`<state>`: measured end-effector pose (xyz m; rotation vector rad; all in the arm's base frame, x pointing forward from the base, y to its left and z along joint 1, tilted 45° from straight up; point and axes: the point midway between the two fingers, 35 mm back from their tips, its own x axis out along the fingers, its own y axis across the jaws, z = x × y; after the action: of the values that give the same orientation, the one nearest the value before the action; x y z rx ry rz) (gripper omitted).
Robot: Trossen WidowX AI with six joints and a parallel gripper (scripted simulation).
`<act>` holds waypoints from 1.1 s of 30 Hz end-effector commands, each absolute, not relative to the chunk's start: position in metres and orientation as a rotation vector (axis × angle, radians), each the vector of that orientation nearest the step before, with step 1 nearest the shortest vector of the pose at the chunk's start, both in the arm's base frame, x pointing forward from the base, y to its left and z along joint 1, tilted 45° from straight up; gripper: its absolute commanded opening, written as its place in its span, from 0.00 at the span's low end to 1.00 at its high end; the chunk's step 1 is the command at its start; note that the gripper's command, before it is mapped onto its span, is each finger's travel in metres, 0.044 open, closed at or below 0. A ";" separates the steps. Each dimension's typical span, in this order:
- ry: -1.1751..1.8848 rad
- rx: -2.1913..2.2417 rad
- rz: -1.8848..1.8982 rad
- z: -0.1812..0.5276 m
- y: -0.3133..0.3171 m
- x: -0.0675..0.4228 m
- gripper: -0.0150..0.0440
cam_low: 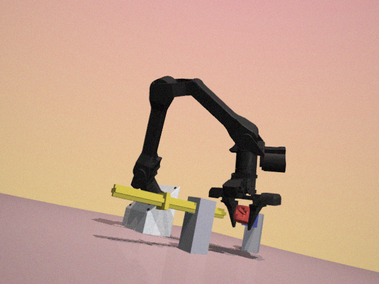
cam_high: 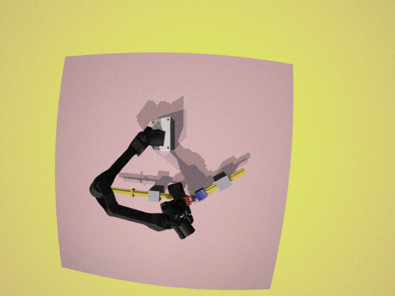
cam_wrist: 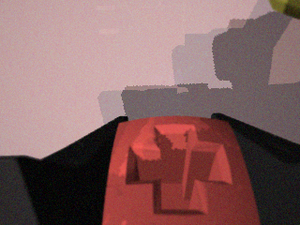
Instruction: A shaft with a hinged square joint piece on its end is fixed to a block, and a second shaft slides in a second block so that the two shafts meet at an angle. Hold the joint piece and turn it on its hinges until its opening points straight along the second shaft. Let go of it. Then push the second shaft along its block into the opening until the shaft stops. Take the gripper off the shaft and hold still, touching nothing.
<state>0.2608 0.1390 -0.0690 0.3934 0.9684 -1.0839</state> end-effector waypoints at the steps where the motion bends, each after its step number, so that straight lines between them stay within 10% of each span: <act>1: 0.967 0.467 -1.100 -0.070 0.137 0.259 0.25; 33: 0.968 0.564 -1.106 -0.071 0.134 0.256 0.25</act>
<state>0.2560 0.1335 -0.0712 0.5639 0.9676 -1.1063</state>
